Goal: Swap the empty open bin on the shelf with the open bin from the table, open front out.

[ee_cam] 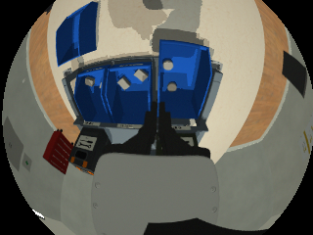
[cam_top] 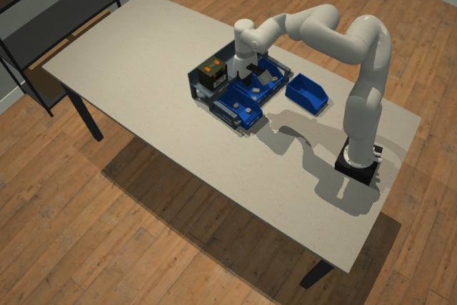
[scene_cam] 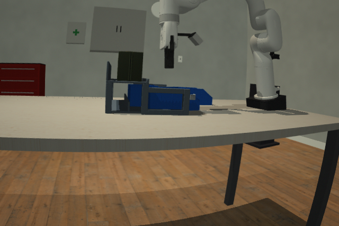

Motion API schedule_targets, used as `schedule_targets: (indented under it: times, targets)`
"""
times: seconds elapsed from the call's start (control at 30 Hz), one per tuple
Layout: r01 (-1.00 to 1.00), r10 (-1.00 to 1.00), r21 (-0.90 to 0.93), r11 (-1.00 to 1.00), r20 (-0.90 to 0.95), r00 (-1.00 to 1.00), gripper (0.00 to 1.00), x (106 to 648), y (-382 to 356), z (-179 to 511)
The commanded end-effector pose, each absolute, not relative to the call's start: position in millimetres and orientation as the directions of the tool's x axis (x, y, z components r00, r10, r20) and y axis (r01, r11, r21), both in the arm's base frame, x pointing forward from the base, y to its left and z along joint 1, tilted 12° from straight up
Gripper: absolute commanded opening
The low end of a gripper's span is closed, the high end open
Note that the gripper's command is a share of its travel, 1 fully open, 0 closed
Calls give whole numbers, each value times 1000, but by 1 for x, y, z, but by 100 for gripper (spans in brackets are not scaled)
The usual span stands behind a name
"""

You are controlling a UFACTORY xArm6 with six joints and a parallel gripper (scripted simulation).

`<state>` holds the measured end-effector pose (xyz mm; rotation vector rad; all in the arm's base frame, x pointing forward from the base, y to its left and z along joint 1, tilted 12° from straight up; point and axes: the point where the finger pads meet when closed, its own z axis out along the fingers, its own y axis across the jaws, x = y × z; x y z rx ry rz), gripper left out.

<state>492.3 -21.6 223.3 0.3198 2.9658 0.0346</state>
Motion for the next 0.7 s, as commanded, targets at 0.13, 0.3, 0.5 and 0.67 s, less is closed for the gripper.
schedule_targets:
  times: [0.13, 0.3, 0.5, 0.67]
  targets:
    - [78, 80, 17, 997, -166, -983, 0, 486, -14, 221]
    - [-111, -112, -19, 994, -171, -979, 0, 474, -4, 216]
    - [-425, -434, -88, 901, -153, -888, 0, 440, 24, 197]
    - [-623, -635, -129, 772, -119, -763, 0, 411, 42, 181]
